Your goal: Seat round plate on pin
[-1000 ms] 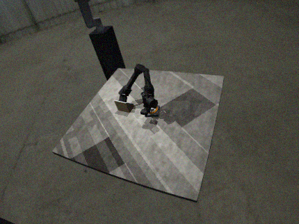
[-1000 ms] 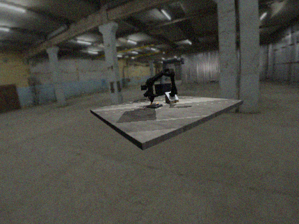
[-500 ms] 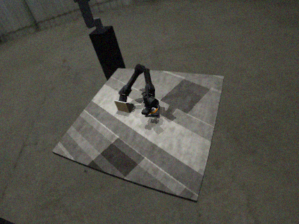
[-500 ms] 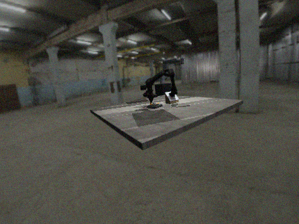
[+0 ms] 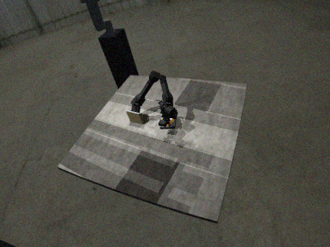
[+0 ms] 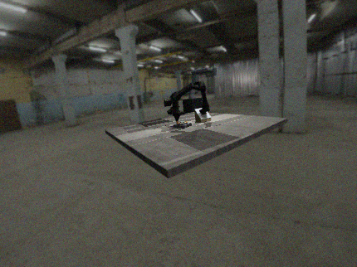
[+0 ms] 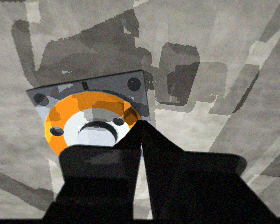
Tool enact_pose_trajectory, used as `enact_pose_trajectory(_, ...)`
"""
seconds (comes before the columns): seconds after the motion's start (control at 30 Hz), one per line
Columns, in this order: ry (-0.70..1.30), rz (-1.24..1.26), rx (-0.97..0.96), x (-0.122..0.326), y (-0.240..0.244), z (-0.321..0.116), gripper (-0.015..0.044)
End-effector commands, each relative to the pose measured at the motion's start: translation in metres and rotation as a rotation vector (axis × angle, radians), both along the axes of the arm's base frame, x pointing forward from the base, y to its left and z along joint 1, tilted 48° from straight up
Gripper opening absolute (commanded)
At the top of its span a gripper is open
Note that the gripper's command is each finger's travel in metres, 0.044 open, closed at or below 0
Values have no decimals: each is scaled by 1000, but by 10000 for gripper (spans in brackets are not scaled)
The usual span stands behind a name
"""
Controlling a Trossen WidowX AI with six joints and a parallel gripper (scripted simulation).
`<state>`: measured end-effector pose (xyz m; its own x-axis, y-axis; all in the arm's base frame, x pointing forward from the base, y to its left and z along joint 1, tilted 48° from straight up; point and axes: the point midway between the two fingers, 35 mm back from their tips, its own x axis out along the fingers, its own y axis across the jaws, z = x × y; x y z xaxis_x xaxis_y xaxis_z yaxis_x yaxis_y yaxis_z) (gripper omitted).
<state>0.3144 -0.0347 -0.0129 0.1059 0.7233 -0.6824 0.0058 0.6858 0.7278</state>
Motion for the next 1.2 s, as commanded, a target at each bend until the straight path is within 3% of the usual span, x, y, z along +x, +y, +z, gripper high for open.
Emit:
enact_pose_trajectory(0.0,-2,2,5,7,4,4,0)
enact_pose_trajectory(1.17,-3,2,6,24,17,27,0)
